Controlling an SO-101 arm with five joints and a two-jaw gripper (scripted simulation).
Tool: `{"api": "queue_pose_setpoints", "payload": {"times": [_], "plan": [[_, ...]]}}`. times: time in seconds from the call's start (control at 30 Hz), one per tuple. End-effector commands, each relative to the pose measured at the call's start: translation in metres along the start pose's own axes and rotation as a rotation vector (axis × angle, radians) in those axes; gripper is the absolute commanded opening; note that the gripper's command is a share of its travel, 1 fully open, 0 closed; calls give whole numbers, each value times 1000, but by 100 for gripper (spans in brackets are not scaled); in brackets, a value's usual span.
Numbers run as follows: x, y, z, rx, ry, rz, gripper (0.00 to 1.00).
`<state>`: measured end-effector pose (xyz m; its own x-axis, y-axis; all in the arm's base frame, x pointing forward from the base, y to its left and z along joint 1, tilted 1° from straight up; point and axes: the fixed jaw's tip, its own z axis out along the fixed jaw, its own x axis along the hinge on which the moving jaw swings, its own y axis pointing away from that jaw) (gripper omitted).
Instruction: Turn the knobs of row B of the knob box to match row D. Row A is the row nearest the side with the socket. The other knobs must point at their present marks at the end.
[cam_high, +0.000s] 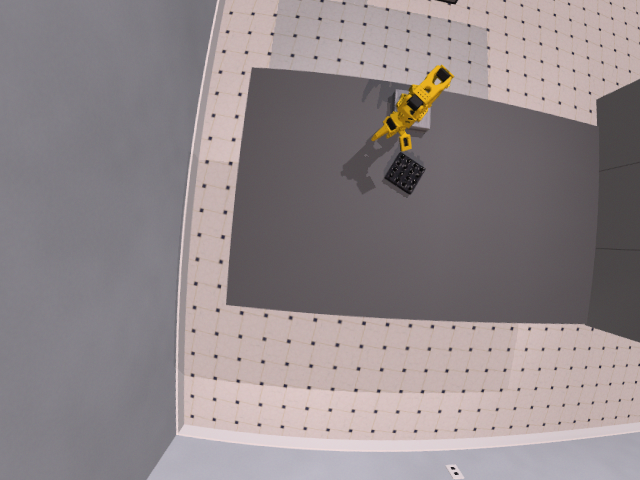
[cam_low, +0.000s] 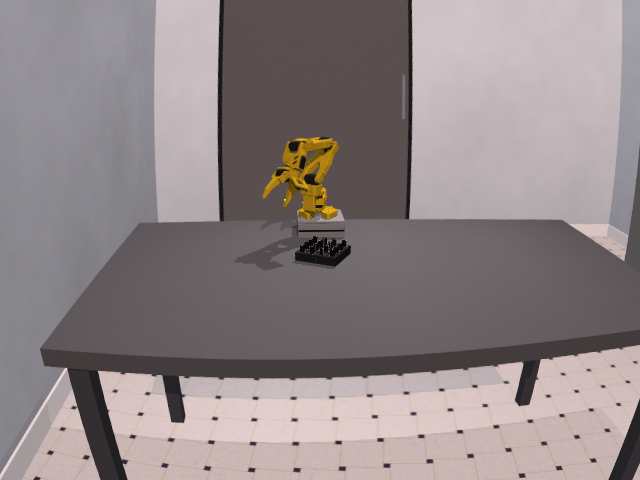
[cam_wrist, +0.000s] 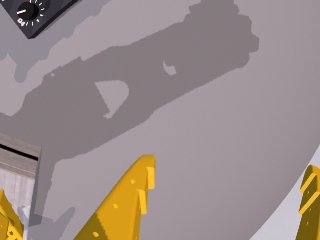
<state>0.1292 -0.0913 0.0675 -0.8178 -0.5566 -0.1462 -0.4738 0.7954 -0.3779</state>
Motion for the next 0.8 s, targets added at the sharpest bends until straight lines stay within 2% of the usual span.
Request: {"api": "queue_pose_setpoints", "payload": {"times": [0.0,0.47,0.53,0.77], "plan": [[-8,4,1,-3,-23,41,40],[-52,30,-4,-88,-116,318,40],[-52,30,-4,-88,-116,318,40],[-68,44,-8,-139,-141,434,40]]}}
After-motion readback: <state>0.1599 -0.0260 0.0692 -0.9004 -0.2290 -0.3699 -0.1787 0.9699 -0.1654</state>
